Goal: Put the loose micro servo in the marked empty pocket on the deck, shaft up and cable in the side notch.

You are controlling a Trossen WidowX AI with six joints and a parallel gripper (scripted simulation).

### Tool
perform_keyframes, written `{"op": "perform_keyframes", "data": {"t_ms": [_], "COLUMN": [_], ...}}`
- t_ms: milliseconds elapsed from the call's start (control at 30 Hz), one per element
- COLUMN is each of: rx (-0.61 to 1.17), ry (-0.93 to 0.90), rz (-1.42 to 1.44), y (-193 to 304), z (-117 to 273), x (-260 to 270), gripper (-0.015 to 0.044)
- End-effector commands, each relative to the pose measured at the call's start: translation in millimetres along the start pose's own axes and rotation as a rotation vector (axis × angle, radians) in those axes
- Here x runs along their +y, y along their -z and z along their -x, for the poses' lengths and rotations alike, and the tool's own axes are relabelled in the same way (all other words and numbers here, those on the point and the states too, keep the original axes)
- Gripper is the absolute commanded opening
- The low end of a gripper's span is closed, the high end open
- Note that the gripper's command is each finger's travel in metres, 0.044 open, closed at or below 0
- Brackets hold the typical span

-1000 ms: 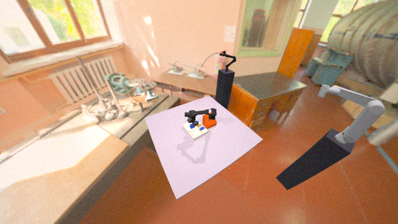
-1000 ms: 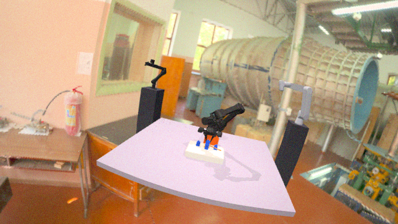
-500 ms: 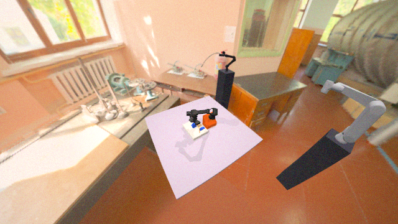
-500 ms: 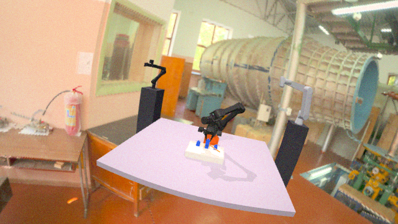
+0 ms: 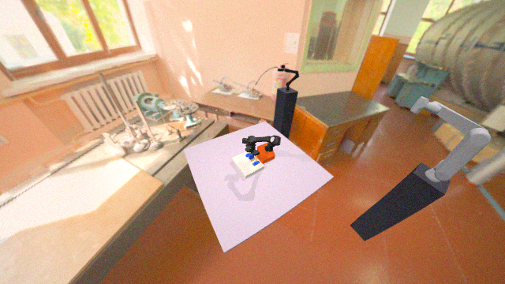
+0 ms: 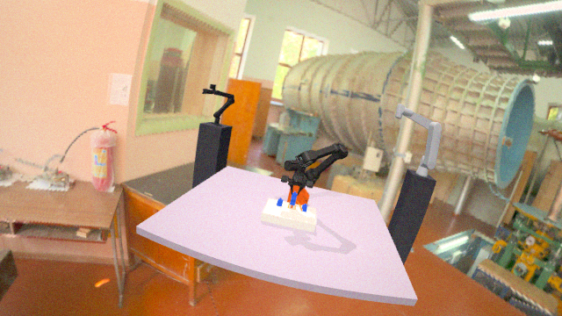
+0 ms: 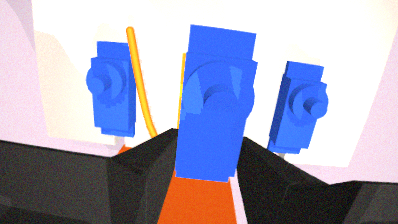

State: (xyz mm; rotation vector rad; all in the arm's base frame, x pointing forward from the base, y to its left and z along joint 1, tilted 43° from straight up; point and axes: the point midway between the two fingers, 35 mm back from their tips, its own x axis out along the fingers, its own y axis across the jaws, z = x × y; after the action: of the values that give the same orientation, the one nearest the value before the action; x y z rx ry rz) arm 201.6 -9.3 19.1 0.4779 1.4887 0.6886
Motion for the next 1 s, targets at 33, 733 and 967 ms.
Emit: {"op": "perform_keyframes", "data": {"t_ms": [33,733,967], "rx": [-0.007,-0.007,-0.007], "ry": [0.008,0.007,0.007], "rz": [0.012,0.012,0.012], "y": [16,15,15], "z": [2,-18,-18], "x": [0,0,0], "gripper": [0.0,0.0,0.0]}}
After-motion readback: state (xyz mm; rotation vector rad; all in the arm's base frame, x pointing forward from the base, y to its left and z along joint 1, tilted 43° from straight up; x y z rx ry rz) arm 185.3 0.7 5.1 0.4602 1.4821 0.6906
